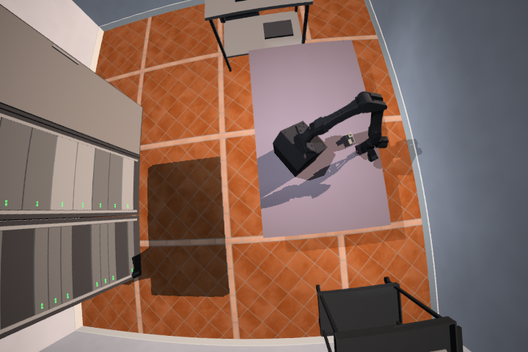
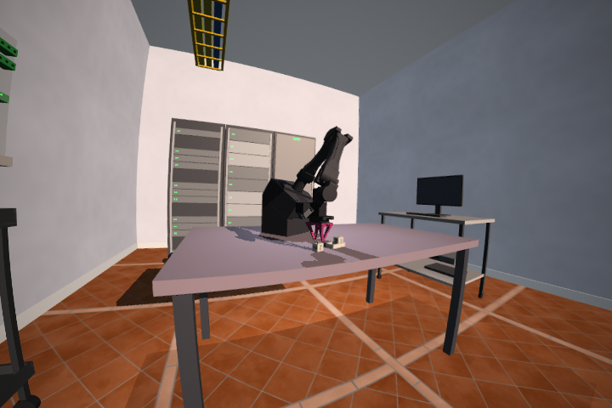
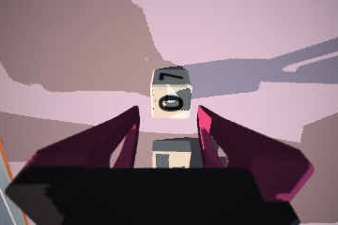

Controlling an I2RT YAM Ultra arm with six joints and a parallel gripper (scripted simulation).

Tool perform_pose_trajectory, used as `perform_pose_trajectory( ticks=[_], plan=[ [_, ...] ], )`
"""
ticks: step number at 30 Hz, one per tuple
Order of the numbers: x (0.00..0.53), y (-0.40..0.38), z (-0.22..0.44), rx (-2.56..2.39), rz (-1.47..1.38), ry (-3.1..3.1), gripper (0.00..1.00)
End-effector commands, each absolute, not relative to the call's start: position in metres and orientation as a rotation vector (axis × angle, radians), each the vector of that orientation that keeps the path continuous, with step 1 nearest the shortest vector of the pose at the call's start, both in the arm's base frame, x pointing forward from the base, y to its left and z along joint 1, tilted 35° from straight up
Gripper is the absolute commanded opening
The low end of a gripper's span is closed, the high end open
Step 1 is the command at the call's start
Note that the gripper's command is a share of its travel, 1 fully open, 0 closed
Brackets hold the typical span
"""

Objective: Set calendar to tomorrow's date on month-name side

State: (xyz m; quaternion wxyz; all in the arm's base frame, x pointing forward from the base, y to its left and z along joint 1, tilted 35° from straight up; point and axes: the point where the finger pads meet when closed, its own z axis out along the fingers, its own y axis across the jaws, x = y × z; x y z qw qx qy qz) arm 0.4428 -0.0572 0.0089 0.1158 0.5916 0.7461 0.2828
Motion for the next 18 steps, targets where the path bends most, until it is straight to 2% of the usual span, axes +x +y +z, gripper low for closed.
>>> perform_pose_trajectory(
  ticks=[1, 18],
  plan=[
    [0.4380, -0.0667, -0.0014, 1.769, 0.801, 2.180, 0.47],
    [0.4359, -0.0668, -0.0037, 1.770, 0.799, 2.183, 0.47]
  ],
)
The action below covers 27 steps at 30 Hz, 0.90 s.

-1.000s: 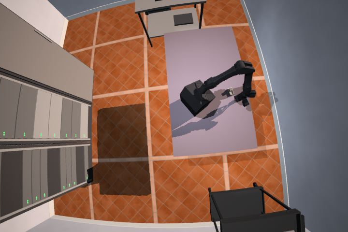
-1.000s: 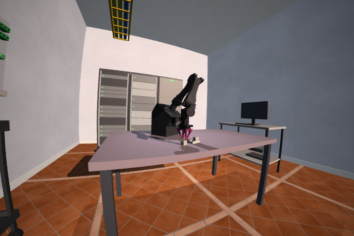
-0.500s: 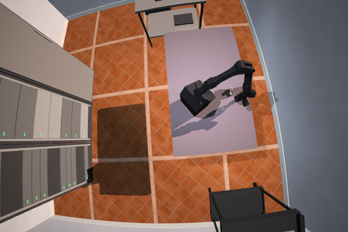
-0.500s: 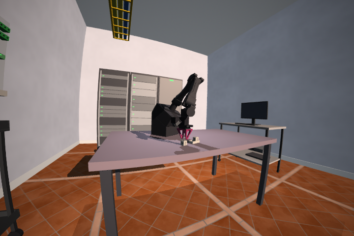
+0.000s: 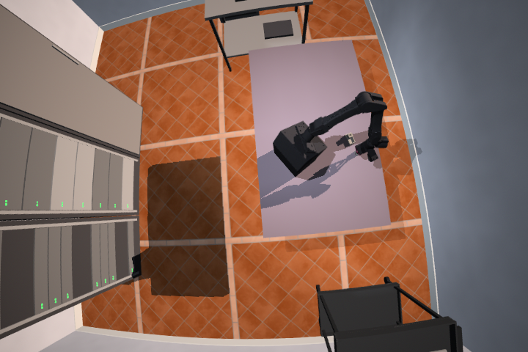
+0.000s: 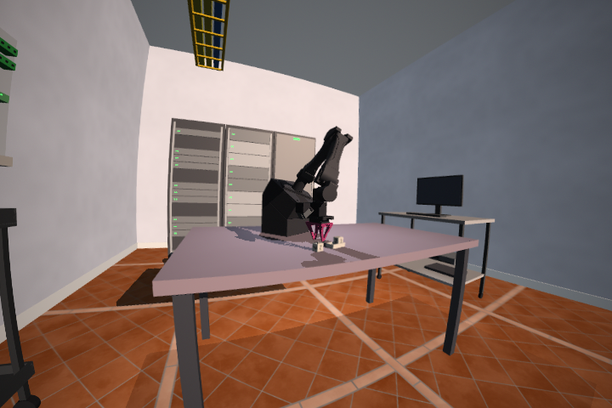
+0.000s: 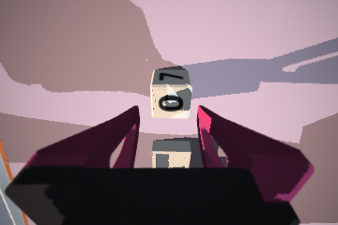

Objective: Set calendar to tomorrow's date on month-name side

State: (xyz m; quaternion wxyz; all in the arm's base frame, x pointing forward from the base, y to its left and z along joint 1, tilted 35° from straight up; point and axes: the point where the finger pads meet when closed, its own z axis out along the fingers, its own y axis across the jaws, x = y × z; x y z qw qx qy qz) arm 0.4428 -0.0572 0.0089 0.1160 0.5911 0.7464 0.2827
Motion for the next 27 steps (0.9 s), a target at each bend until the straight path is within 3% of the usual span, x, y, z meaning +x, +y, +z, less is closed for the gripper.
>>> perform_pose_trajectory(
  ticks=[1, 27],
  plan=[
    [0.4351, -0.0668, -0.0045, 1.771, 0.799, 2.184, 0.47],
    [0.4360, -0.0681, -0.0035, 1.771, 0.802, 2.181, 0.47]
  ],
)
